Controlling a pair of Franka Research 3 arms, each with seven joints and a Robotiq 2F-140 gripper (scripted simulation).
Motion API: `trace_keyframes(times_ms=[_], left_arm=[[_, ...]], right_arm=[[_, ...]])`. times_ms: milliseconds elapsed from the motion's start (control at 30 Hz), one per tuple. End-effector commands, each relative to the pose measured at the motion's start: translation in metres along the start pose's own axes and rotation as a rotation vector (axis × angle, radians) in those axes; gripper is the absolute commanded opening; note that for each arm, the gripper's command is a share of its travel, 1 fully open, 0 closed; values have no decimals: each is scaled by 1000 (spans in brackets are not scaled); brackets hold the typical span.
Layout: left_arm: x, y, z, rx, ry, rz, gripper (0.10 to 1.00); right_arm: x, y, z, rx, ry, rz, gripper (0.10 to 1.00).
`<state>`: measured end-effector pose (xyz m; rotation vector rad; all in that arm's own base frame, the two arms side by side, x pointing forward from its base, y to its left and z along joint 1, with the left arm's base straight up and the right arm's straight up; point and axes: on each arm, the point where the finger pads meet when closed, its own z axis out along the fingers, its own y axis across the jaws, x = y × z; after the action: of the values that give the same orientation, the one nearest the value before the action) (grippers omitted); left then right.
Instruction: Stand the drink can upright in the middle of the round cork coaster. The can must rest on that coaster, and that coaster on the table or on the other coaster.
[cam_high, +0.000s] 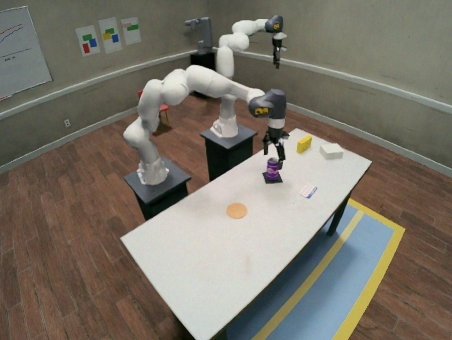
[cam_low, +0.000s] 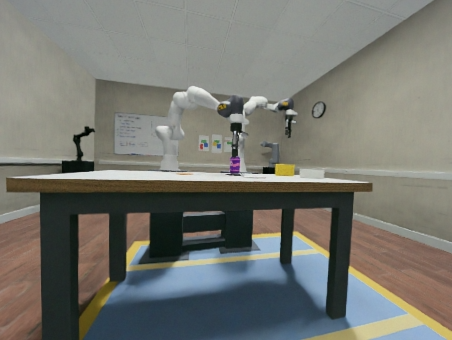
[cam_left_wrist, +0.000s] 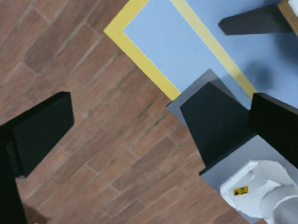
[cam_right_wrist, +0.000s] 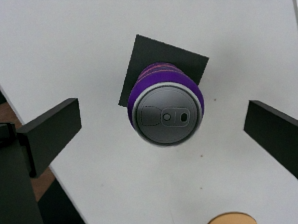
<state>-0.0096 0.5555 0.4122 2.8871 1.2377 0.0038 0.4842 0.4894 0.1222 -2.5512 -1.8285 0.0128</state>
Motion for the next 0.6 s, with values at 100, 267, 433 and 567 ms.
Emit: trace_keyframes(times_ms=[100, 267, 433, 567], left_arm=[[-2, -1, -1, 1, -2, 4, 1000], [-2, -1, -1, 1, -2, 4, 1000], [-2, -1, -1, 1, -2, 4, 1000], [-2, -1, -1, 1, -2, 4, 1000]], right_arm=[[2, 2, 8, -6, 5, 5, 1000], [2, 2, 13, -6, 5, 5, 1000], [1, 2, 16, -6, 5, 5, 1000], [1, 2, 18, -6, 5, 5, 1000]])
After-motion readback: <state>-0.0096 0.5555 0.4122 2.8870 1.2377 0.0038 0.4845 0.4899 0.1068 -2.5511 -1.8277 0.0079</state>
